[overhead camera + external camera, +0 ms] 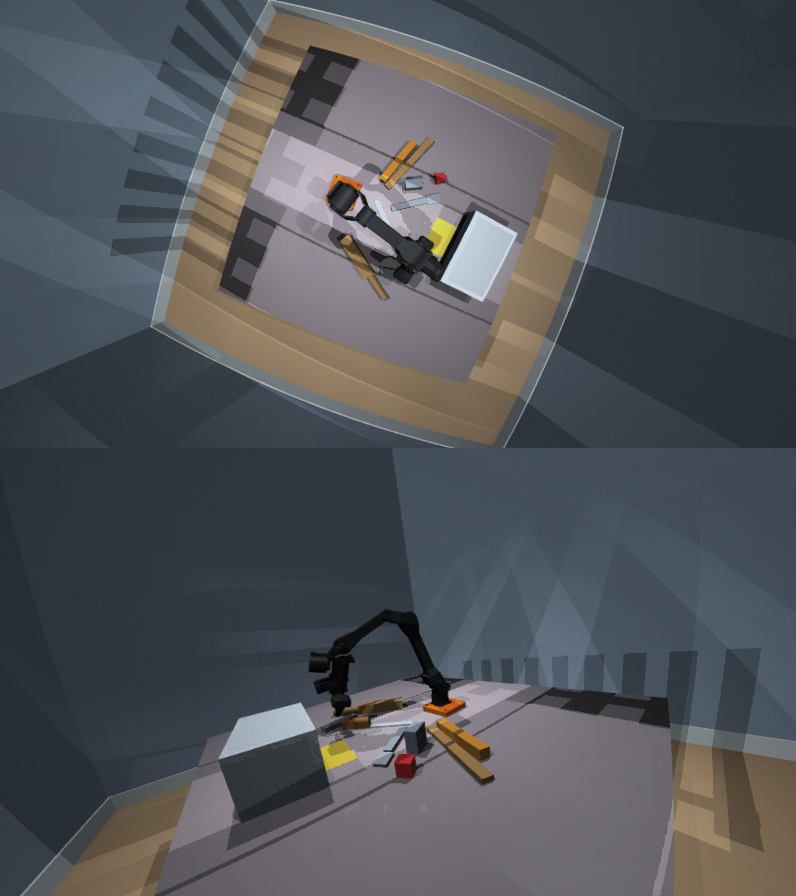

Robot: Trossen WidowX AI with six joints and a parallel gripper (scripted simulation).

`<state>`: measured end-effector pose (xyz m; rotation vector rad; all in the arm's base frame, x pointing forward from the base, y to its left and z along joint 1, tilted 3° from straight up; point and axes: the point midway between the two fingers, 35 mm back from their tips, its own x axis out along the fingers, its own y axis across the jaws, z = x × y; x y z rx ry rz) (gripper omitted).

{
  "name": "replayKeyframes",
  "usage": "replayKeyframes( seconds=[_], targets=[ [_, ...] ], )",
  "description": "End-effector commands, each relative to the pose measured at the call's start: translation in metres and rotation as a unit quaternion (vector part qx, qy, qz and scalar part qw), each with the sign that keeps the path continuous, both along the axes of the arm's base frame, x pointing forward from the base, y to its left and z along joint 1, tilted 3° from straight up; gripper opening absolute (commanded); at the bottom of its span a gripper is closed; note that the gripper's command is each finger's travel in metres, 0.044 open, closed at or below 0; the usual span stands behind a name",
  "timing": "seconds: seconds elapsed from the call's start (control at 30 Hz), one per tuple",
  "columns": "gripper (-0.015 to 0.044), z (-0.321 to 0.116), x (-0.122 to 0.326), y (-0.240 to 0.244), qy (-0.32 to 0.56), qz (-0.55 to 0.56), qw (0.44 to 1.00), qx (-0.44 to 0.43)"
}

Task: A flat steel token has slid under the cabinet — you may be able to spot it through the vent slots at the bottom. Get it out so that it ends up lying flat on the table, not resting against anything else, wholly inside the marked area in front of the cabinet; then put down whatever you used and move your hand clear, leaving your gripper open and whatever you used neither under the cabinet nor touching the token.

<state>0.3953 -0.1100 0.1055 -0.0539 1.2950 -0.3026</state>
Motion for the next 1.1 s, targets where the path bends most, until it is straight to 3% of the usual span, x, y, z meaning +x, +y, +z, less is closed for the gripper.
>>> replayKeyframes(
  seconds=[0.0, 0.5, 0.73, 1.07],
  targets=[
    [0.027, 0.0, -0.008, -0.005, 0.013, -0.052, 0.998, 0.043],
    [0.027, 0.014, -0.04, -0.017, 0.062, -0.24, 0.953, 0.173],
    [0.027, 0.013, -0.039, -0.019, 0.063, -0.243, 0.952, 0.174],
    [0.027, -0.026, -0.037, -0.017, 0.063, -0.243, 0.952, 0.174]
  ],
)
